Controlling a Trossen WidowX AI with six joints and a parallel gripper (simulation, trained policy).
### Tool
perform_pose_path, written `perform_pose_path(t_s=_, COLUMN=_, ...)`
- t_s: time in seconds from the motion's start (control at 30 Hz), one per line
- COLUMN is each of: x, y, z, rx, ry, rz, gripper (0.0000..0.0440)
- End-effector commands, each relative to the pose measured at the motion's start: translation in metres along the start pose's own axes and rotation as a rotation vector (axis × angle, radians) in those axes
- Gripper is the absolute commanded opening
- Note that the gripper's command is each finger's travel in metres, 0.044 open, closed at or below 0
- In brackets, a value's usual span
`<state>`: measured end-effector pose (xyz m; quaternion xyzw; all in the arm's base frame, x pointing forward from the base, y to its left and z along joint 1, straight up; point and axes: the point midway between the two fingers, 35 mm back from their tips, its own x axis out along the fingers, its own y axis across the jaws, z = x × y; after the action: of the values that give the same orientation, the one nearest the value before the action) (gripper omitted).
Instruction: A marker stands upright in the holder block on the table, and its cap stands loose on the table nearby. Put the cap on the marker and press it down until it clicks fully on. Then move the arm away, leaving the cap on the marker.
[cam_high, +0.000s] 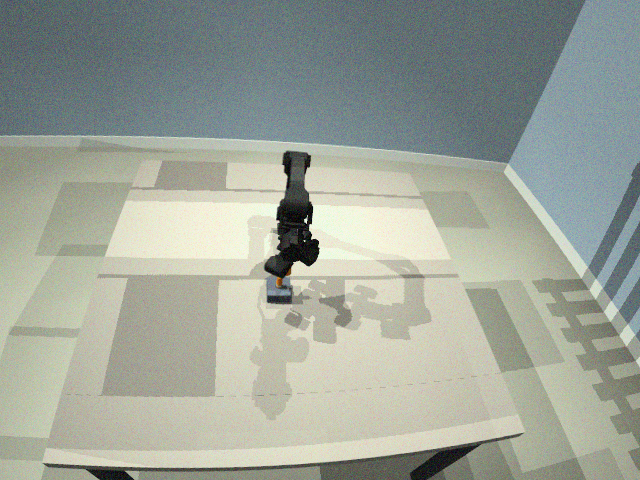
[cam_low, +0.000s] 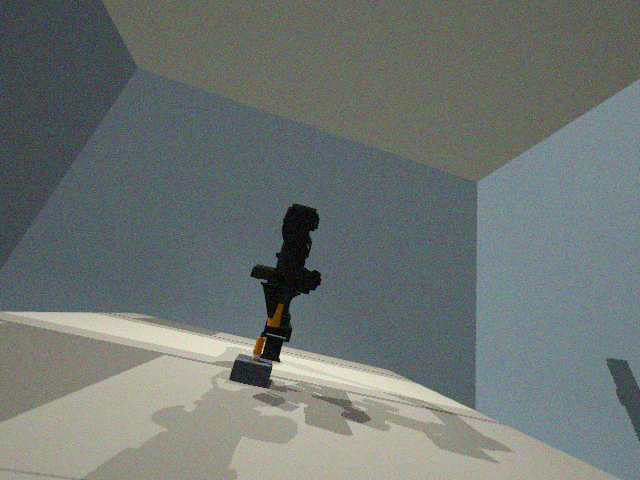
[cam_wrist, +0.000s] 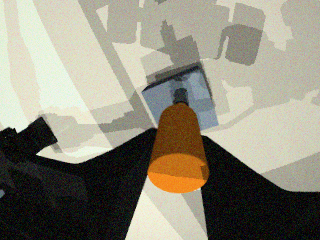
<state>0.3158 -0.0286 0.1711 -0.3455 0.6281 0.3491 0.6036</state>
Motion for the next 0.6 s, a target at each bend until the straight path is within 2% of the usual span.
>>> perform_pose_path(t_s=0.0, x=-0.006, y=-0.004, z=-0.011, rx=0.017, ry=-0.007, rz=-0.009, gripper=0.0012)
perform_pose_path(t_s=0.57, x=0.021, y=-0.004, z=-0.017, rx=0.034, ry=0.002, rz=0.057, gripper=0.0)
